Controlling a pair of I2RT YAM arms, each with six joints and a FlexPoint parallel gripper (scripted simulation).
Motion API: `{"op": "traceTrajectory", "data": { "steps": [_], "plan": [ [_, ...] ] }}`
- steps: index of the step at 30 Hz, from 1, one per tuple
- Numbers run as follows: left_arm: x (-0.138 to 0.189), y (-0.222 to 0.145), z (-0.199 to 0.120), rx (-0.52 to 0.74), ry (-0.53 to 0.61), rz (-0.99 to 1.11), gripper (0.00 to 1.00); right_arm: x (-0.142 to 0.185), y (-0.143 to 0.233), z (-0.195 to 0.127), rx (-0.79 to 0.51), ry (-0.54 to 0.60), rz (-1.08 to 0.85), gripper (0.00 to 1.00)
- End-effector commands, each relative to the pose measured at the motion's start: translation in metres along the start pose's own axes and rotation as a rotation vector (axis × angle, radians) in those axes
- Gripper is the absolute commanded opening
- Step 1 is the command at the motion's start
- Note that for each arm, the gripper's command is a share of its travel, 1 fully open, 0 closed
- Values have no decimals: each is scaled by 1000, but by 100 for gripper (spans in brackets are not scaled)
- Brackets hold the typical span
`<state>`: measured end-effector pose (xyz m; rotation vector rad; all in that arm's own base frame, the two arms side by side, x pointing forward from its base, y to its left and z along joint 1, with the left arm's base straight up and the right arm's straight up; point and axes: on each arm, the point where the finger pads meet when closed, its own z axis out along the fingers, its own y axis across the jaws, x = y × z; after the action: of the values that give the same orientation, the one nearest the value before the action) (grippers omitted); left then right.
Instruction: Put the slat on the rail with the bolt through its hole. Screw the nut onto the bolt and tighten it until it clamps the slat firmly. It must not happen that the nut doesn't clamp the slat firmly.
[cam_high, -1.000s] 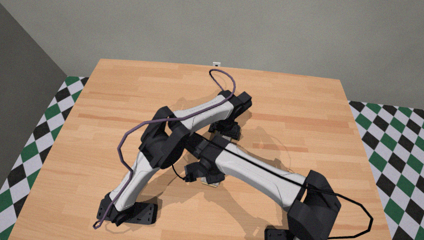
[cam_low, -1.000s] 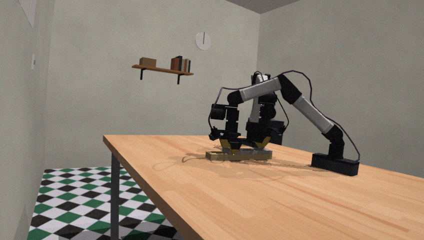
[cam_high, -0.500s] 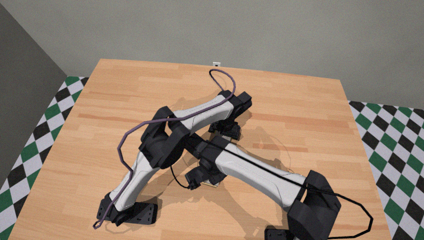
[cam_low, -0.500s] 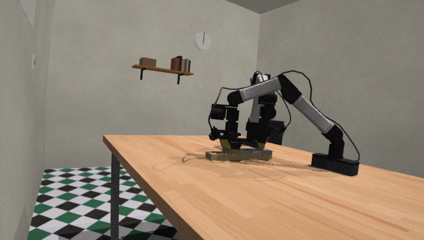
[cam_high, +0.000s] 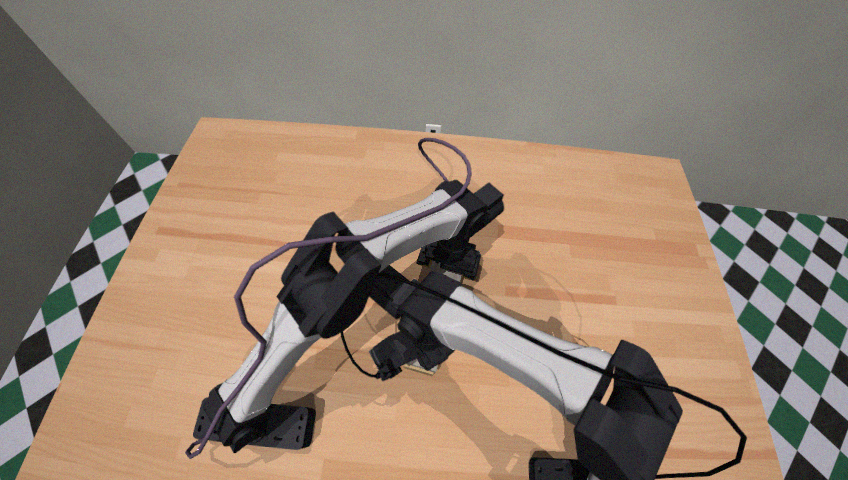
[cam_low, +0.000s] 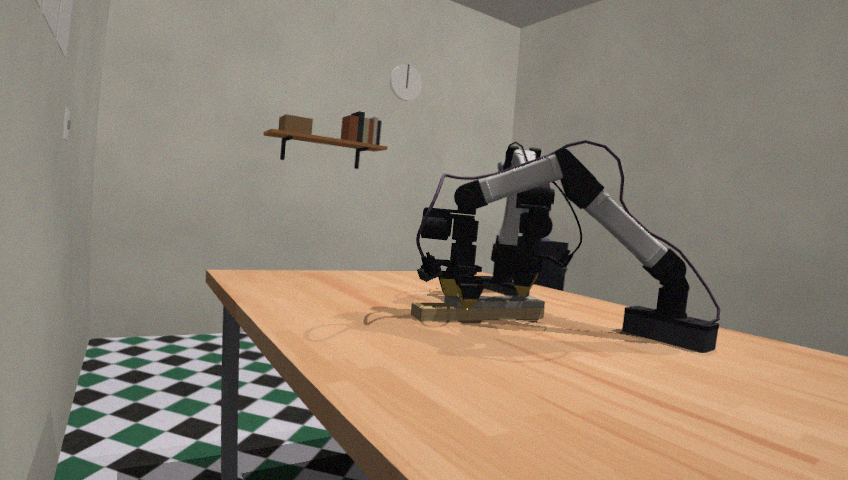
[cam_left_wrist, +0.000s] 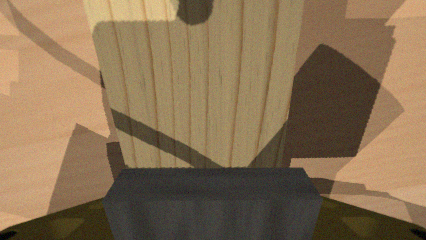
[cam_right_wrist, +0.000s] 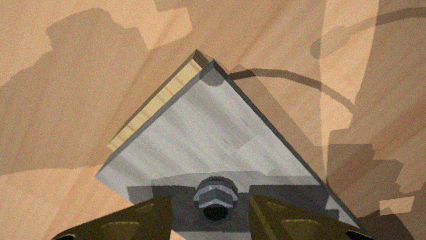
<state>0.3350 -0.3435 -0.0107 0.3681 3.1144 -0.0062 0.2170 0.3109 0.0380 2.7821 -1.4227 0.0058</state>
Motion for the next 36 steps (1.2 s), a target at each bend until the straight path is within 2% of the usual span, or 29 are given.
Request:
{"op": "traceTrajectory", "data": {
  "steps": [1, 36],
  "plan": [
    [-3, -1, -7, 10, -17, -1, 67, -1, -4, -9, 25, -15, -2, 36],
    [-3, -1, -7, 10, -17, -1, 67, -1, -4, -1, 22, -14, -2, 35]
  ]
}}
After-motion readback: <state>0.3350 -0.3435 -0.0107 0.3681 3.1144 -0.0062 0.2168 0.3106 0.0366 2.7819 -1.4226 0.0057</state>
